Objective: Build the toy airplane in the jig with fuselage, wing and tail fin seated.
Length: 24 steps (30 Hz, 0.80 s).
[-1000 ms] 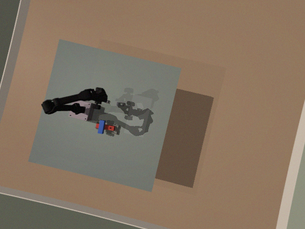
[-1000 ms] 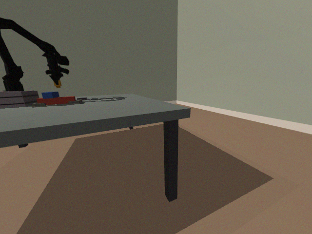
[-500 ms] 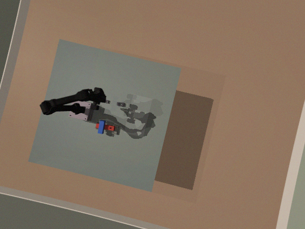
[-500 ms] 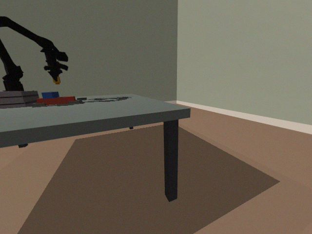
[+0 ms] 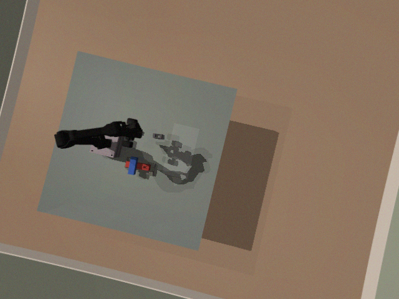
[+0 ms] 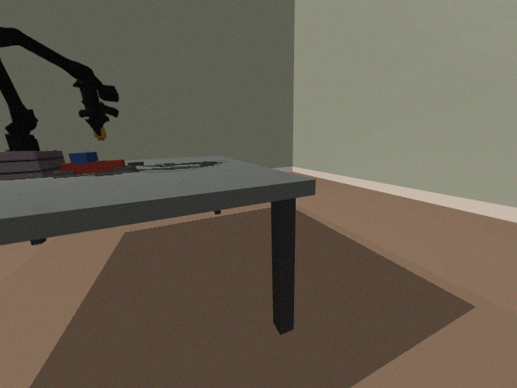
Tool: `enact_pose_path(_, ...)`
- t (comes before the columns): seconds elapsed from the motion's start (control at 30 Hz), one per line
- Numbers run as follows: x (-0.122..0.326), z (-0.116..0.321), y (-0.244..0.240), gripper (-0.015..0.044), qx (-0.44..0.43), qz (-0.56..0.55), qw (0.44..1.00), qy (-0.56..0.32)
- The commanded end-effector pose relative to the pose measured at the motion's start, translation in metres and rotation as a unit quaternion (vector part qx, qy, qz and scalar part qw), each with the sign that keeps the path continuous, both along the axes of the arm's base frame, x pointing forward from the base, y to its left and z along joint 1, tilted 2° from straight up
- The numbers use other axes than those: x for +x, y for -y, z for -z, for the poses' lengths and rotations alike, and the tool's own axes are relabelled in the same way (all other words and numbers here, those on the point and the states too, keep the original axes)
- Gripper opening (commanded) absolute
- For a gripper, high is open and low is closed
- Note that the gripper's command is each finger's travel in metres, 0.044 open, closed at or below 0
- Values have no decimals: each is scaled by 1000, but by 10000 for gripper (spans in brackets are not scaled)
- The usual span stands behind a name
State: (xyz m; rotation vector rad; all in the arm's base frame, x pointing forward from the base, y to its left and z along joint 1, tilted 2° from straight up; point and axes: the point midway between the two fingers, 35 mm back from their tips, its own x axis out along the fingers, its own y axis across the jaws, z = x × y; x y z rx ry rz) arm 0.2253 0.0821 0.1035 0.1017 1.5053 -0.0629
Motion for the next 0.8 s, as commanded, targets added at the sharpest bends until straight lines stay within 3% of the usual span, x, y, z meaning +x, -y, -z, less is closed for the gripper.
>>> enact_pose_path(0.0,7,1,6,0,2,-2,1000,0)
enact_pose_path(0.77,39,11,59,0,-8,-4,1000,-4)
